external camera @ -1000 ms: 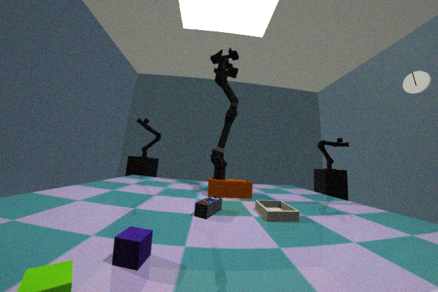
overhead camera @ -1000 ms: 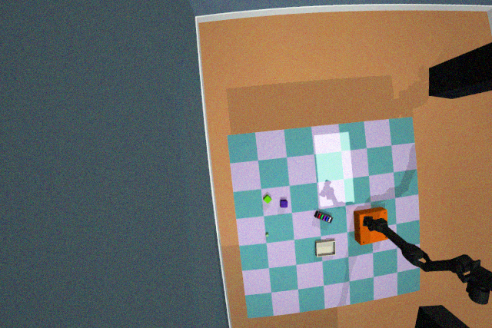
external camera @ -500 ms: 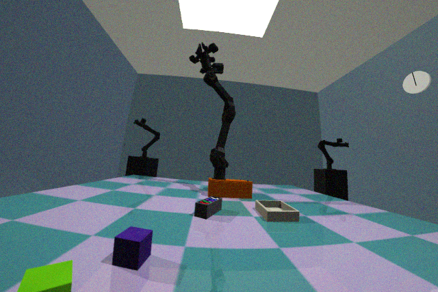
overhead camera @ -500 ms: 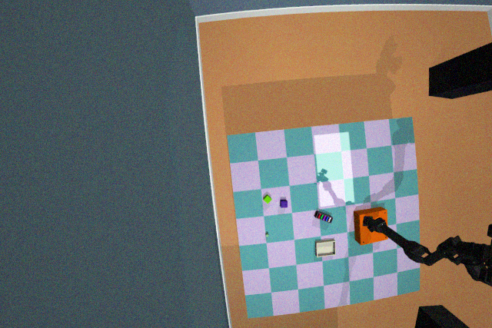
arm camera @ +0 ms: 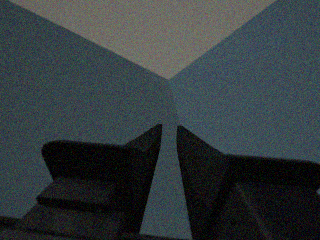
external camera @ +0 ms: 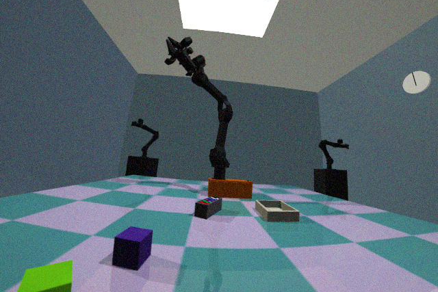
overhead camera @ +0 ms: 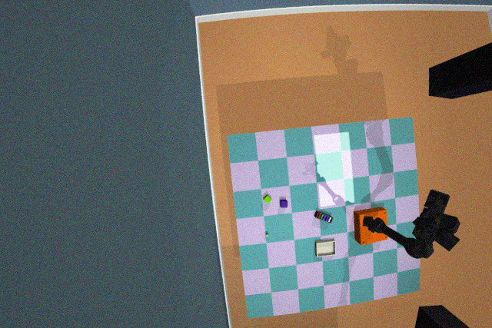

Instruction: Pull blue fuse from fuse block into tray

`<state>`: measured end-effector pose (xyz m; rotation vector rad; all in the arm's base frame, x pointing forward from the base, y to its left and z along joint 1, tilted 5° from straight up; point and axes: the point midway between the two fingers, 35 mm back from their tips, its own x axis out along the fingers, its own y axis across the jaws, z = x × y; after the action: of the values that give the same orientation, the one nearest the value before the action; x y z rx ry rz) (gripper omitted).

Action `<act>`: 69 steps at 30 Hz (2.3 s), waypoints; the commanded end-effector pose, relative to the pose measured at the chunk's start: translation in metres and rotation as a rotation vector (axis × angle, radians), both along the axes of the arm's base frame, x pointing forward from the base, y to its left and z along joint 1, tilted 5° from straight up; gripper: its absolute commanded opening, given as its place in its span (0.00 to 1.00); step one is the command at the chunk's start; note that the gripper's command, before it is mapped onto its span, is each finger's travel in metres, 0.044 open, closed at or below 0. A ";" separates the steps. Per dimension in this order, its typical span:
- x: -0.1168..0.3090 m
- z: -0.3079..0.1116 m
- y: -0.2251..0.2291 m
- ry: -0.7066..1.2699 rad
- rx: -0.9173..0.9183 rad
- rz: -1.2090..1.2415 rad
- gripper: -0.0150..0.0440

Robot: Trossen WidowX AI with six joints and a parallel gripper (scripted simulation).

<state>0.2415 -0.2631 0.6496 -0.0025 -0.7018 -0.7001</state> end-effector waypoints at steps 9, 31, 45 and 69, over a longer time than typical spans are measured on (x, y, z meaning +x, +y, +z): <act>0.126 -0.168 0.003 0.614 0.101 0.079 0.37; 0.160 -0.498 0.168 1.823 -0.277 0.582 0.37; 0.029 -0.630 0.270 2.414 -0.854 1.198 0.37; 0.028 -0.646 0.269 2.427 -0.874 1.220 0.37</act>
<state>0.2720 0.0060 0.0087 -0.9604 1.3872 1.0036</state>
